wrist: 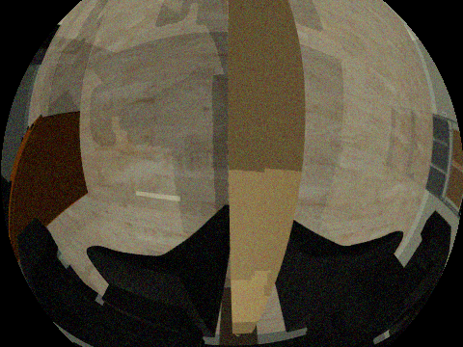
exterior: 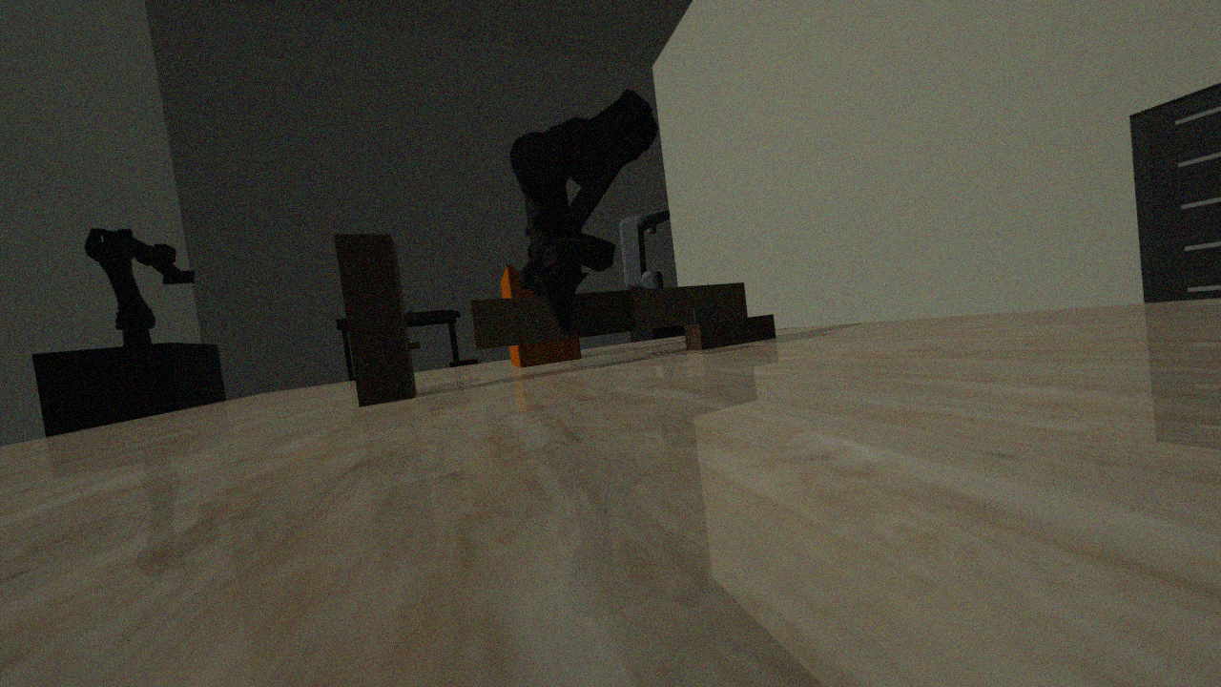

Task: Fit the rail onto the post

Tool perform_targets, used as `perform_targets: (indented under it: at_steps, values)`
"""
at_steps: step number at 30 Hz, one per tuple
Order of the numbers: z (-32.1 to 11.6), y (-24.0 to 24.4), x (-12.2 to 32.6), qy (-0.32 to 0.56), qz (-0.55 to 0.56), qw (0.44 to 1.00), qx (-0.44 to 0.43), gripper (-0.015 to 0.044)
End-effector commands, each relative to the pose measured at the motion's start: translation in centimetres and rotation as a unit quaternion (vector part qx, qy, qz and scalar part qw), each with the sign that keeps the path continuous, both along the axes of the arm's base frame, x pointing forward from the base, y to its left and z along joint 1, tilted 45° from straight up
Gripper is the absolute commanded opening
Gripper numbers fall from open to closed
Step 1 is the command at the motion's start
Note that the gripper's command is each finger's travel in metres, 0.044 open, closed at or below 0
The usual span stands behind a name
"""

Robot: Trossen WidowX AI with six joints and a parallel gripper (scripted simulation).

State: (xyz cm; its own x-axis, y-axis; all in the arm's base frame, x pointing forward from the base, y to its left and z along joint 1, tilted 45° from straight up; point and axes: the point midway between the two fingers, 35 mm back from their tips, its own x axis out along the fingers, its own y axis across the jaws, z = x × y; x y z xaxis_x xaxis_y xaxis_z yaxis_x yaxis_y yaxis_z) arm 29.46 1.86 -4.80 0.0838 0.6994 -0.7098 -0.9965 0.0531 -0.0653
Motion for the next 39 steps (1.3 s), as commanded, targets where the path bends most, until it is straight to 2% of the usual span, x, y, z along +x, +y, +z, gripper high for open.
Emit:
perform_targets:
  at_steps: [1,39]
  values:
    - [0.1,-0.21,-0.07,0.0,-0.002,1.0,0.0,0.0]
    - [-0.37,-0.67,-0.07,0.0,-0.002,1.0,-0.001,0.0]
